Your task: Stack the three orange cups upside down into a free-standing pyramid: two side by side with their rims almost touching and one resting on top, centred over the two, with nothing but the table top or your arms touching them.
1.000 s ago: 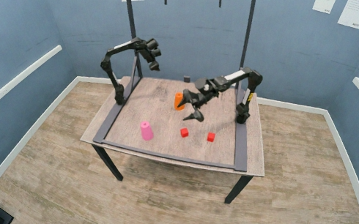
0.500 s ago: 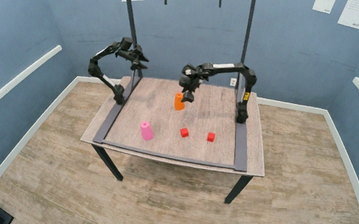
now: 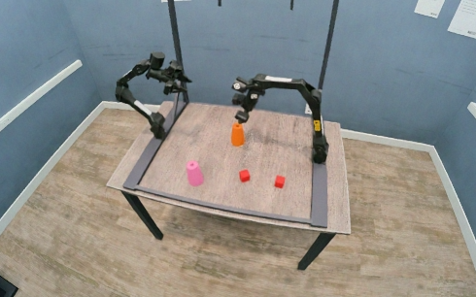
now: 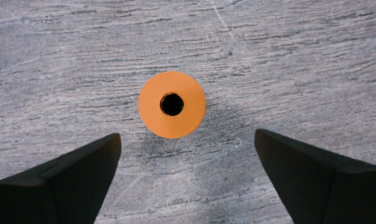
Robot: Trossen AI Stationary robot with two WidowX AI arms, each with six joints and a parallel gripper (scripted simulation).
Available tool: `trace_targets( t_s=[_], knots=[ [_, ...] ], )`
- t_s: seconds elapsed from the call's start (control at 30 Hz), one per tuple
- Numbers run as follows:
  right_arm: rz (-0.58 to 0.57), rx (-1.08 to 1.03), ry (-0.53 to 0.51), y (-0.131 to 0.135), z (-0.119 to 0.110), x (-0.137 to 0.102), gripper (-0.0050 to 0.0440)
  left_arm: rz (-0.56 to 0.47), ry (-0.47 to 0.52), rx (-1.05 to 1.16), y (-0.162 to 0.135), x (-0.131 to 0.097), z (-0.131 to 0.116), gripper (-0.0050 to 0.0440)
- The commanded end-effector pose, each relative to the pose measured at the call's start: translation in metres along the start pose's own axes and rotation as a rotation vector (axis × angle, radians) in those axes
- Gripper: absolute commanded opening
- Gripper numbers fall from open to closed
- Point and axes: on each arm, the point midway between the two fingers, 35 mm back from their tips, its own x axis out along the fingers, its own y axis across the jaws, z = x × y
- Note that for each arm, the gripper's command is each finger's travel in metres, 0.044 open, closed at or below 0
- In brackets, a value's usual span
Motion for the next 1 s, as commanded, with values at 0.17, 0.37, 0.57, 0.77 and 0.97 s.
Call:
trace_targets(
  t_s=[0.17,0.37,0.57,0.77,0.97],
  knots=[
    [0.006,-0.005,-0.021,0.001,0.005,-0.004,0.0400,0.038,-0.025,-0.101,0.010,0.024,0.004,0.0358],
    [0.006,-0.005,-0.021,0.001,0.005,-0.004,0.0400,0.035,-0.024,-0.098,0.010,0.045,0.004,0.0358],
    [0.006,-0.005,-0.021,0.001,0.005,-0.004,0.0400,0.033,-0.038,-0.096,0.010,0.046,0.007,0.0358],
    [0.006,-0.005,-0.021,0.001,0.005,-0.004,0.0400,0.033,-0.049,-0.096,0.010,0.042,0.010,0.0248],
    [0.006,-0.005,-0.021,0.001,0.005,-0.004,0.0400,0.032,-0.049,-0.096,0.009,0.041,0.009,0.0168]
  ],
)
